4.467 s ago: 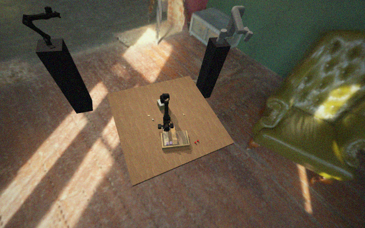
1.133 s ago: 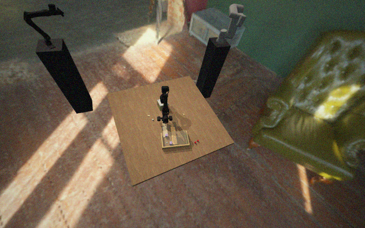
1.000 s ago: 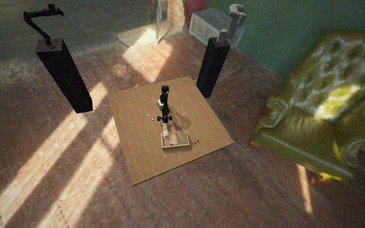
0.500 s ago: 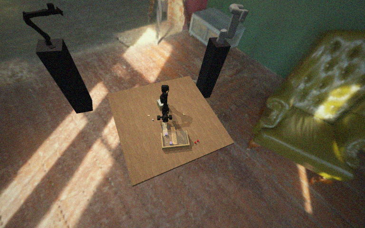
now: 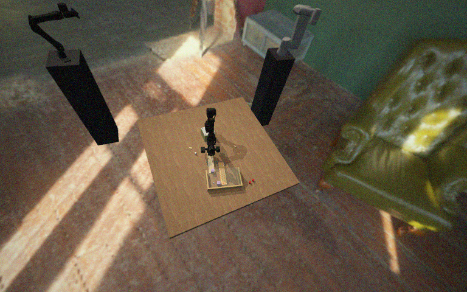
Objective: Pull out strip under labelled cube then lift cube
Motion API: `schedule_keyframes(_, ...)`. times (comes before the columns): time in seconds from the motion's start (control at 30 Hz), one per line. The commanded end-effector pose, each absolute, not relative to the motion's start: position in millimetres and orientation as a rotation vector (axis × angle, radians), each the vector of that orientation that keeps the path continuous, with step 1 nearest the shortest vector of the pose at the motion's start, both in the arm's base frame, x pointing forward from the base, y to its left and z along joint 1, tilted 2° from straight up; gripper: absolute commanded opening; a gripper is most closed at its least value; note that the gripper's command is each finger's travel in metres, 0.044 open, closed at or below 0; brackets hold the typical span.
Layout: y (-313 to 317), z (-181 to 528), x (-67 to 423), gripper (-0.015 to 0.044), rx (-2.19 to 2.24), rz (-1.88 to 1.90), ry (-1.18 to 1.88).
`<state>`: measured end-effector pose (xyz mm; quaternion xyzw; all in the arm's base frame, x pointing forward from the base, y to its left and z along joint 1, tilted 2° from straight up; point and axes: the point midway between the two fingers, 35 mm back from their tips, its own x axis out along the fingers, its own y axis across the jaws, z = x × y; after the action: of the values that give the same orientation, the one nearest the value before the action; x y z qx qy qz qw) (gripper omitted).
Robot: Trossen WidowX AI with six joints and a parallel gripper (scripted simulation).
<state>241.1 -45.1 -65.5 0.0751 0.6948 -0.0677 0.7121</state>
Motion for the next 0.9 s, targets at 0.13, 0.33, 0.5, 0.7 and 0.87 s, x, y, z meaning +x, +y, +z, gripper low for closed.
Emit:
schedule_keyframes(0.13, -41.9, -71.9, 220.4, 0.0000, 0.166, -0.149, 1.583)
schedule_keyframes(0.33, -41.2, -71.8, 216.2, 0.0000, 0.166, -0.149, 1.584)
schedule_keyframes(0.5, -40.6, -71.8, 212.8, 0.0000, 0.166, -0.149, 1.584)
schedule_keyframes(0.7, -40.0, -71.8, 209.0, 0.0000, 0.166, -0.149, 1.584)
schedule_keyframes(0.87, -39.5, -71.7, 205.9, 0.0000, 0.166, -0.149, 1.584)
